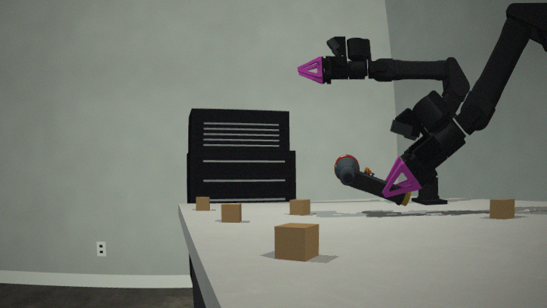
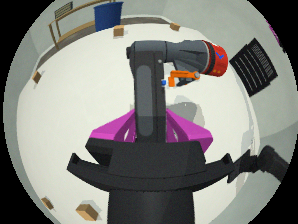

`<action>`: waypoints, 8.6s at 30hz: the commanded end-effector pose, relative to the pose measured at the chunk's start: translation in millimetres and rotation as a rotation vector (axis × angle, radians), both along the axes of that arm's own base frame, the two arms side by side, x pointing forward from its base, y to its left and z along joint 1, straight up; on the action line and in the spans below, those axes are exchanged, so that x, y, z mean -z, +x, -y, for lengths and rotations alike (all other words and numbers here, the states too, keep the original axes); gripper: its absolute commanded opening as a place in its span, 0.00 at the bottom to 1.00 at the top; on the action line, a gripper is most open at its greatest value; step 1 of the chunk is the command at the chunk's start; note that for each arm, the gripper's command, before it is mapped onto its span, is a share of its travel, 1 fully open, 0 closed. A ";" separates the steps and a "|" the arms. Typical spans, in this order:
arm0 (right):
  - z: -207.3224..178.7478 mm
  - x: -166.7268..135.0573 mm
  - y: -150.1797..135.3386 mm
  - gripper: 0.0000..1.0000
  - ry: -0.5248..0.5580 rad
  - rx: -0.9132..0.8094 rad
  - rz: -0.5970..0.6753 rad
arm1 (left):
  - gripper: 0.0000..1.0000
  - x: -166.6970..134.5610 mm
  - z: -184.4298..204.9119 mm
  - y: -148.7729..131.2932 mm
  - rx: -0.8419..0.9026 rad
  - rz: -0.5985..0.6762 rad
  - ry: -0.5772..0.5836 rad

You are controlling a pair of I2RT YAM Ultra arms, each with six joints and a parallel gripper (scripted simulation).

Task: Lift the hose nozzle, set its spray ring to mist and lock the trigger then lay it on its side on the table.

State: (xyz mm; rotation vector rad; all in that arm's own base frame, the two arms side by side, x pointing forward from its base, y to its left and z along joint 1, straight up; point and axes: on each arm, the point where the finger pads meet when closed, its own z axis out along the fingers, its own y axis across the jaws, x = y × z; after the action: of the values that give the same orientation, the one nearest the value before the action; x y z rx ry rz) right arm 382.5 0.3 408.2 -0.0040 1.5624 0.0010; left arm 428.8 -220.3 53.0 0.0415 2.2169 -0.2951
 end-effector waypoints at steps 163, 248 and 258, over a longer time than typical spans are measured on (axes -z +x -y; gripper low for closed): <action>2.1 -30.2 -7.2 0.38 -0.006 0.007 0.078 | 0.50 -37.3 9.2 -71.4 -0.179 -0.313 0.011; -5.2 -31.4 -14.1 0.38 0.007 -0.004 0.063 | 0.50 -348.1 -216.1 -47.8 -0.161 0.670 0.160; 1.8 -33.1 -14.2 0.38 0.005 0.014 0.071 | 0.50 -387.3 -219.1 -56.6 -0.190 0.745 0.129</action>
State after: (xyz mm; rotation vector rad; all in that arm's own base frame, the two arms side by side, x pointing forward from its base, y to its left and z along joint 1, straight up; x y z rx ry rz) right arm 382.1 0.7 407.1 0.0025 1.5731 -0.0029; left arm 379.6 1.1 410.1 0.0032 1.5585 -0.0042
